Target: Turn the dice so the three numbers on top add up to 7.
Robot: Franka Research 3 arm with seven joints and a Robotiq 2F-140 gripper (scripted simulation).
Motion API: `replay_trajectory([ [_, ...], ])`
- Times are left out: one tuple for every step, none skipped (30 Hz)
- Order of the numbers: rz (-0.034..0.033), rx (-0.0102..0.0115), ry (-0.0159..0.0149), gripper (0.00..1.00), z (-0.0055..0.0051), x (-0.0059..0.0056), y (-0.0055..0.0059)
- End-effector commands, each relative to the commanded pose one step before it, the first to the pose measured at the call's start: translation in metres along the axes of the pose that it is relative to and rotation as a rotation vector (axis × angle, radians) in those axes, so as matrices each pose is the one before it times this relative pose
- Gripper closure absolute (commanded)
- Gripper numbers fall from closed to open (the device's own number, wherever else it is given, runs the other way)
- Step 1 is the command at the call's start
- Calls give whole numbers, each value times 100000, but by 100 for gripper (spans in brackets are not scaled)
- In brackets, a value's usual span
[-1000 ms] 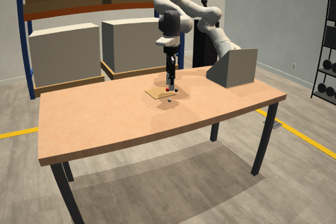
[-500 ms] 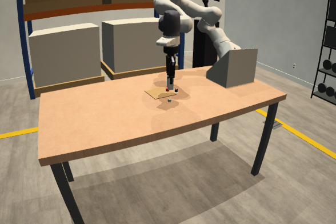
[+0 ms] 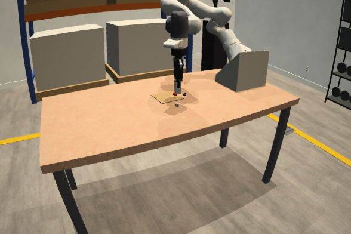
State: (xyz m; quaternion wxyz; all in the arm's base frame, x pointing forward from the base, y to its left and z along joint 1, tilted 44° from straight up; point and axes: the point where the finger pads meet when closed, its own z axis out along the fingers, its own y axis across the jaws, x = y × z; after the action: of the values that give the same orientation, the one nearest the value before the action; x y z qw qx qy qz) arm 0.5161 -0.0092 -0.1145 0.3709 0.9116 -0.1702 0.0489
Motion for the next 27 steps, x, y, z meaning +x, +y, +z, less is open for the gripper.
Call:
replay_trajectory([
  [-828,-198,-57,81,124,54,37],
  [-1,0,-1,81,19,0,0],
  [-2,-1,-1,81,25,0,0],
  [-2,-1,-1,81,33,1,0],
  [-3,-1,-1,81,40,1,0],
  [-4,-1,-1,81,48,1,0],
  [0,0,0,81,0,0,0],
  [0,0,0,81,0,0,0],
  [-5,-1,-2,81,57,1,0],
  [-5,-1,-2,81,66,1,0],
  [-6,-2,-2,81,74,1,0],
  [-7,-2,-2,81,83,1,0],
  [0,0,0,81,92,2,0],
  [0,0,0,81,100,1,0],
  [0,0,0,81,109,1,0],
  [0,0,0,81,117,1,0],
  [0,0,0,81,123,2,0],
  [0,0,0,81,130,2,0],
  [0,0,0,81,137,2,0],
  [-1,0,0,81,143,1,0],
  [1,0,0,81,146,2,0],
  [0,0,0,81,151,2,0],
  [-1,0,0,81,156,1,0],
  [0,0,0,81,0,0,0],
  [0,0,0,81,0,0,0],
  [1,0,0,81,157,2,0],
  [0,0,0,81,160,2,0],
])
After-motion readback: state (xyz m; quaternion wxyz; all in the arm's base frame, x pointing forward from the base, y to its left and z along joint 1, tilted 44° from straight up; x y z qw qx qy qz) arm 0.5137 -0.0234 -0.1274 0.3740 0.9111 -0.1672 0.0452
